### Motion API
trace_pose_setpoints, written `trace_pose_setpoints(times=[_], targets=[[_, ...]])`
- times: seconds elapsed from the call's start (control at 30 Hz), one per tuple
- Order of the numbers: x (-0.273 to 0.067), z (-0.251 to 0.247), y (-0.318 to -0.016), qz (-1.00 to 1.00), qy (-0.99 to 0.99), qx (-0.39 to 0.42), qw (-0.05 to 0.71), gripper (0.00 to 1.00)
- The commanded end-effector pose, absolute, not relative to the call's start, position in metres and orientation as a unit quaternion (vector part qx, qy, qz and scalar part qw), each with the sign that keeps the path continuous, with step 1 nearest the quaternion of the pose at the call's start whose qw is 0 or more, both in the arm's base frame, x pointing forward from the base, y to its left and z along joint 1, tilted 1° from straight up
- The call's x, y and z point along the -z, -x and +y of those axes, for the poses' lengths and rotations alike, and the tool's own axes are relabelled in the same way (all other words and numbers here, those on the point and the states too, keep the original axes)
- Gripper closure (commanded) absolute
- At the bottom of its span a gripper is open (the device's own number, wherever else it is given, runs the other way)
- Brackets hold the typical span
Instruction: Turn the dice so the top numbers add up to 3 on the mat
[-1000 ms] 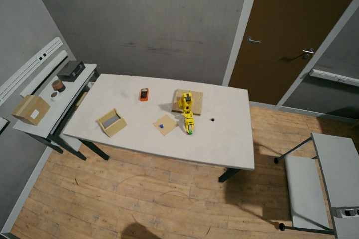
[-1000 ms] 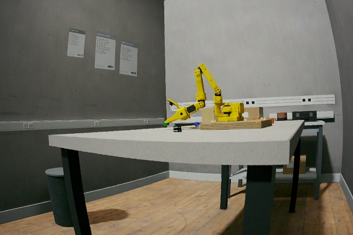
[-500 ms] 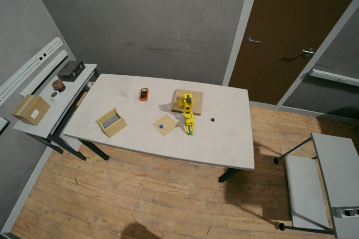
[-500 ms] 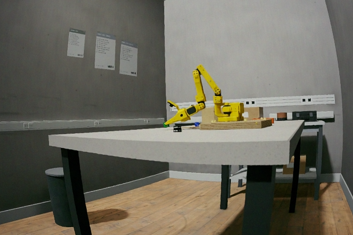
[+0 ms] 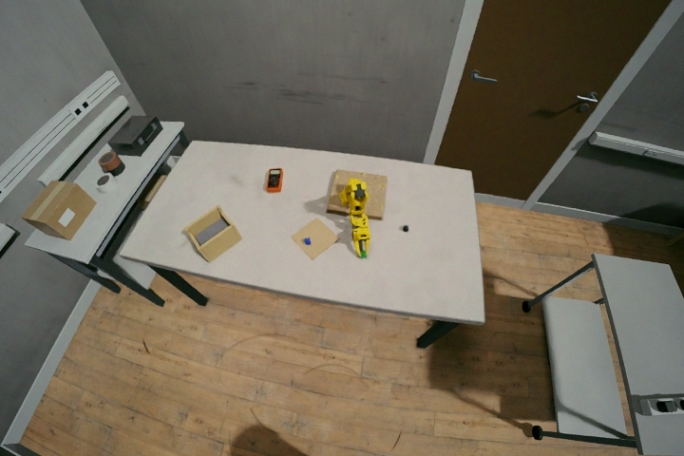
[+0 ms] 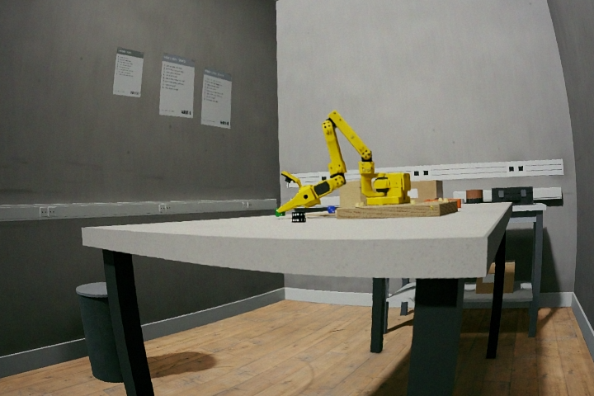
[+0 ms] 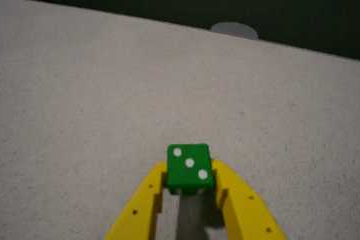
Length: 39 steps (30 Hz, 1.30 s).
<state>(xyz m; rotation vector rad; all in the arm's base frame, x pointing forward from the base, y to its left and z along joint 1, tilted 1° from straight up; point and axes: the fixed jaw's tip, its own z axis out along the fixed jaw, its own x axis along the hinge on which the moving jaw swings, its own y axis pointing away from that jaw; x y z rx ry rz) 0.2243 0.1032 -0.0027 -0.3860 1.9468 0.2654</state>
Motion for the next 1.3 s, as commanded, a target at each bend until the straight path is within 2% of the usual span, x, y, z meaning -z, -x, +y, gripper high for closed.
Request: trace_pose_setpoints(times=[0.0,1.27], targets=[[0.0028,0.1052,-0.2247,0.814,0.168,-0.112,0.544,1.00],[0.0087,0.1052,-0.2247,0.814,0.168,-0.112,0.544,1.00]])
